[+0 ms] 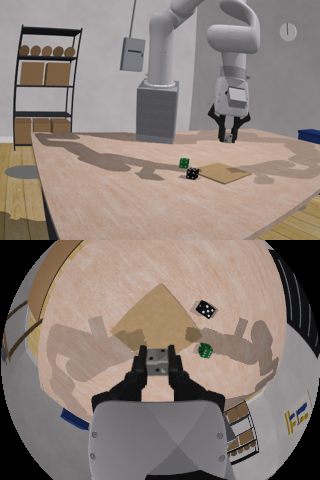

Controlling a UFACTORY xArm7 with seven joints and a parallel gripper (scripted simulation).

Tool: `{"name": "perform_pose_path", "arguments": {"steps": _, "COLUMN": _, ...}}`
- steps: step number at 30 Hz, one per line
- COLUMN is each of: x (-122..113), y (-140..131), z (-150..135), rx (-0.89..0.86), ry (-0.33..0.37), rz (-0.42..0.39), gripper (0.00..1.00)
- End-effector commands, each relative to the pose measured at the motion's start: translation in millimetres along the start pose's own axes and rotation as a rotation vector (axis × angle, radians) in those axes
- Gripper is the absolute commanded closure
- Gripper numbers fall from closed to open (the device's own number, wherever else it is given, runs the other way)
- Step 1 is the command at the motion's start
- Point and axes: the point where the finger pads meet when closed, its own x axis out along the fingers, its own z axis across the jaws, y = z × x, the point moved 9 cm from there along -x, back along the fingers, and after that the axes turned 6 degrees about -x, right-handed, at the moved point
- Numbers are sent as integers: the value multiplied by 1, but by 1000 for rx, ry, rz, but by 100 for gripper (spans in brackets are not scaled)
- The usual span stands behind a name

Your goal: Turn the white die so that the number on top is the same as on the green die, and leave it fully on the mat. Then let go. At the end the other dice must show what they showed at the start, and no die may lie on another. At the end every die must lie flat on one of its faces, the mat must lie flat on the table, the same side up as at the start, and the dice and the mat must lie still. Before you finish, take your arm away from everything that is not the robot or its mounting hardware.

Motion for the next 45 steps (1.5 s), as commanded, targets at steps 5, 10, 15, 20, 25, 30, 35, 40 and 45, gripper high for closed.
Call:
{"name": "perform_pose_path", "arguments": {"steps": 5, "x": 1, "y": -21, "z": -2, "rx": 4, "ry": -9, "rz": 217, "gripper": 79}}
{"name": "perform_pose_path", "arguments": {"steps": 10, "x": 4, "y": -29, "z": -3, "rx": 4, "ry": -18, "rz": 306, "gripper": 79}}
{"name": "perform_pose_path", "arguments": {"steps": 15, "x": 6, "y": -35, "z": -3, "rx": 5, "ry": -25, "rz": 370, "gripper": 79}}
{"name": "perform_pose_path", "arguments": {"steps": 20, "x": 10, "y": -44, "z": -4, "rx": 6, "ry": -33, "rz": 461, "gripper": 79}}
{"name": "perform_pose_path", "arguments": {"steps": 25, "x": 13, "y": -50, "z": -5, "rx": 7, "ry": -42, "rz": 536, "gripper": 79}}
{"name": "perform_pose_path", "arguments": {"steps": 30, "x": 18, "y": -59, "z": -6, "rx": 8, "ry": -52, "rz": 643, "gripper": 79}}
{"name": "perform_pose_path", "arguments": {"steps": 35, "x": 21, "y": -63, "z": -7, "rx": 9, "ry": -58, "rz": 694, "gripper": 79}}
{"name": "perform_pose_path", "arguments": {"steps": 40, "x": 30, "y": -74, "z": -8, "rx": 10, "ry": -72, "rz": 831, "gripper": 79}}
{"name": "perform_pose_path", "arguments": {"steps": 45, "x": 38, "y": -82, "z": -9, "rx": 12, "ry": -86, "rz": 956, "gripper": 79}}
